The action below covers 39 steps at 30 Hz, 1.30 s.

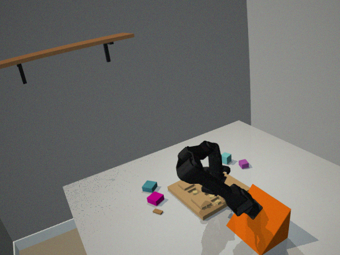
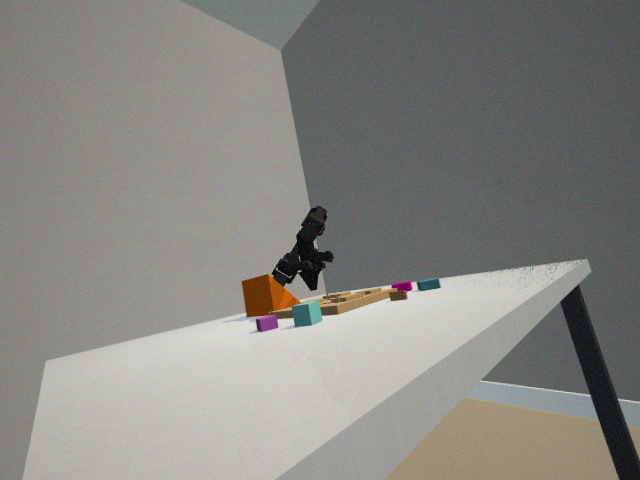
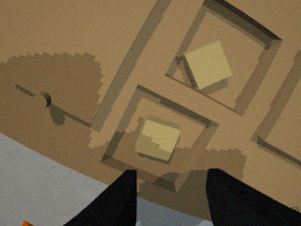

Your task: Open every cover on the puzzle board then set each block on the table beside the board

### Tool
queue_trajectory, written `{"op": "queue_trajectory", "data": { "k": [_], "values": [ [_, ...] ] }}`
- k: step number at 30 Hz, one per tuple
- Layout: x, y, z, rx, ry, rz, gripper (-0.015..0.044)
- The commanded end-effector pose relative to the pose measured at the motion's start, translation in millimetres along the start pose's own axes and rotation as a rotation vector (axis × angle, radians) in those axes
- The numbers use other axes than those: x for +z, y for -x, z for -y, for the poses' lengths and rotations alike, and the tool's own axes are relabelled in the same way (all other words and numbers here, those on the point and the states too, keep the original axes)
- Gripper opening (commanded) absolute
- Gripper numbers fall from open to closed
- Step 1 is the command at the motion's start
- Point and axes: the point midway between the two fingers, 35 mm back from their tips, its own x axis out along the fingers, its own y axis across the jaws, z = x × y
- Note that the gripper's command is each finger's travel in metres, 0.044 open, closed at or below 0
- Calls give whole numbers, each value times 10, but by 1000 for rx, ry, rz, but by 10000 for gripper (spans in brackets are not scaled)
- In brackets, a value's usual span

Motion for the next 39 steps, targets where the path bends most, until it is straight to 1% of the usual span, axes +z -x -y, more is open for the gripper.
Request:
{"op": "queue_trajectory", "data": {
  "k": [1, 20, 30, 39],
  "values": [
    [-7, -43, -17, 8, -68, -2, 144],
    [-12, -136, -25, 9, -315, -2, 144],
    [-14, -139, -26, 9, -331, -2, 144],
    [-14, -139, -27, 9, -450, -3, 144]
  ]
}}
